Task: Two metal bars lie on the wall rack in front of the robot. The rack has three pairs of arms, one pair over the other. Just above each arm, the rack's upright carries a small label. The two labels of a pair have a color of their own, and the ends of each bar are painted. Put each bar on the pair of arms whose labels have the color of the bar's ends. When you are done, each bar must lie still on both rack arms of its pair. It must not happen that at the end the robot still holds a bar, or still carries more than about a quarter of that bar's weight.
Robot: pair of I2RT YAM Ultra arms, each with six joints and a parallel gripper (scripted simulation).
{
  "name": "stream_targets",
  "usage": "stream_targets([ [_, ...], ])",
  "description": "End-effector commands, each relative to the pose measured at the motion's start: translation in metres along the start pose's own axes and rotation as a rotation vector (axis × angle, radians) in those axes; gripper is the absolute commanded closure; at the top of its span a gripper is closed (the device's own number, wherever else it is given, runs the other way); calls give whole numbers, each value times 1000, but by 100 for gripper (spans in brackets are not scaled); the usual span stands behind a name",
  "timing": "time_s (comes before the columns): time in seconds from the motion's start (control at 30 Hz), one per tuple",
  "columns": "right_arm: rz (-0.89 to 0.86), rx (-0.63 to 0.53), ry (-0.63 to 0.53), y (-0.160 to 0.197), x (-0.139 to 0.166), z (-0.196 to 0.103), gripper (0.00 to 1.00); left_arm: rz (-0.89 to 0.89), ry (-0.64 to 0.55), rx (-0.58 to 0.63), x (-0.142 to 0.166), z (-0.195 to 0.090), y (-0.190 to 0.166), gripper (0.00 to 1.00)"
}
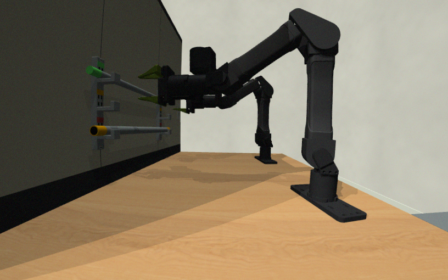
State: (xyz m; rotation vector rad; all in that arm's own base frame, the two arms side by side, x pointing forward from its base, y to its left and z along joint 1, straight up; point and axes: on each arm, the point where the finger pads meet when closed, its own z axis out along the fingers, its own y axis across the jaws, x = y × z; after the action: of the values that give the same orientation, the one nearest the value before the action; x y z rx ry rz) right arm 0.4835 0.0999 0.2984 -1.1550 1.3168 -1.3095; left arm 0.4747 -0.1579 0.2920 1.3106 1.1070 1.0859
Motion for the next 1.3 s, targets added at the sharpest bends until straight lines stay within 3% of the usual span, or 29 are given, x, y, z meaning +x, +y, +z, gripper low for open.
stream_targets([
  [0.0,8,12,-2,6,-1,-5,35,-10,-2,-31,-2,-2,0,36],
  [1.27,8,12,-2,92,-5,-5,32,-10,-2,-31,0,-1,-85,33],
])
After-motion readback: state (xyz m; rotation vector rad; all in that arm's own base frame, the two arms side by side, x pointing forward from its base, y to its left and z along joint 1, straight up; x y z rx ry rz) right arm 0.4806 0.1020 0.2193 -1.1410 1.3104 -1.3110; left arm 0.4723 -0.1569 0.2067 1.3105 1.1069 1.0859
